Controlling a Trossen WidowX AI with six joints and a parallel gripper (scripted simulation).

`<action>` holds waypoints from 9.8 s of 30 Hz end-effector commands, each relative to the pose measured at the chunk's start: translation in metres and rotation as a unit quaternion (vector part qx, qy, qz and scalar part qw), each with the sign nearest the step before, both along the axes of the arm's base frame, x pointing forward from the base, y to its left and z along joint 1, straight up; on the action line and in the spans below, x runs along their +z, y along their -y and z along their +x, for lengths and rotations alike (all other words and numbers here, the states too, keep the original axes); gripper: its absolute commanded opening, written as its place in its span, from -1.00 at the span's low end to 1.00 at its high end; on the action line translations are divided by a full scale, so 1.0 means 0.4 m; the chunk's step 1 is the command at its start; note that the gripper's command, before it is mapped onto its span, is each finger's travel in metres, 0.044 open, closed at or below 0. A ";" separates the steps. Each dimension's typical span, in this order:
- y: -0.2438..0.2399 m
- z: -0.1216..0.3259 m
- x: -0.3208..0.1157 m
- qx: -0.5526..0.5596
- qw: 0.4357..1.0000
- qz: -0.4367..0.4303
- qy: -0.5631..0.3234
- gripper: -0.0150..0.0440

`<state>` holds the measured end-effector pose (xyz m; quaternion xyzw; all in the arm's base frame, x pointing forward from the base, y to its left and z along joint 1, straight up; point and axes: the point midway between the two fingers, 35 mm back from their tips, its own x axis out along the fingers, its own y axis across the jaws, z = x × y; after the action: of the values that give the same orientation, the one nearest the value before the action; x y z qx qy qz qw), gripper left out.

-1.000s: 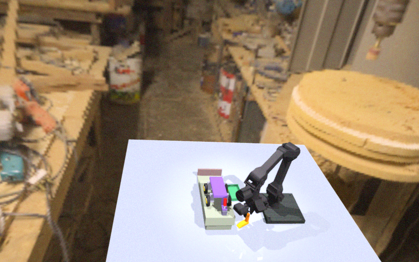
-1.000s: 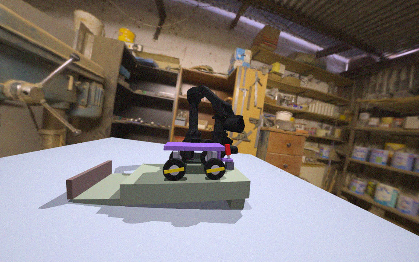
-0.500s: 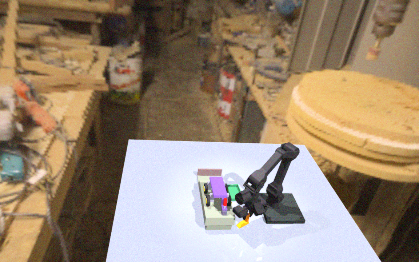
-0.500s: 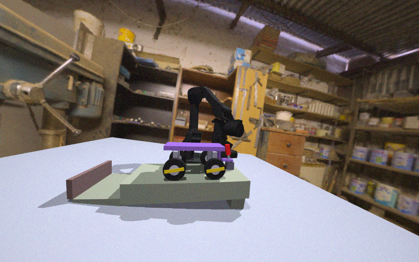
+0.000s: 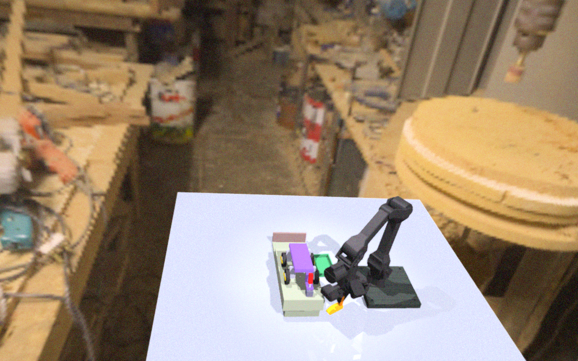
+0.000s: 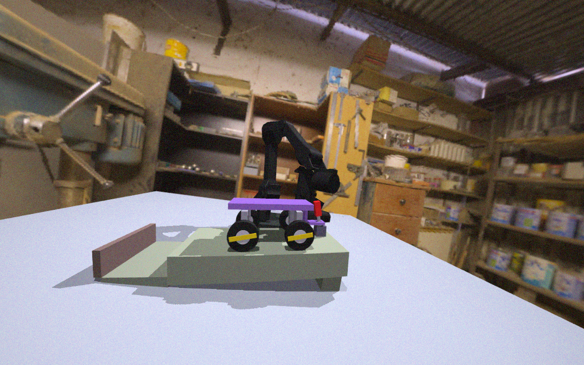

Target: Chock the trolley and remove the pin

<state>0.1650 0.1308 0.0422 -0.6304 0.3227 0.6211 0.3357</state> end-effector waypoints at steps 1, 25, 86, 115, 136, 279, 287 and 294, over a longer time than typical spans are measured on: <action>0.000 0.000 0.001 0.000 1.000 0.000 0.000 -0.41; 0.004 -0.002 0.154 0.002 1.000 -0.001 -0.004 -0.49; 0.003 -0.007 0.362 -0.415 0.910 0.005 -0.008 -0.49; 0.003 -0.006 0.362 -0.782 0.623 0.011 -0.010 -0.49; 0.003 -0.006 0.362 -0.950 0.313 0.014 -0.011 -0.49; 0.658 0.229 0.322 -0.850 -0.527 0.009 -0.011 -0.49; 0.660 0.229 0.322 -0.765 -0.643 0.000 -0.016 -0.49; 0.661 0.229 0.322 -0.681 -0.732 -0.008 -0.019 -0.49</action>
<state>0.2564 -0.1338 0.1728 -0.6787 -0.2413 0.6589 -0.2167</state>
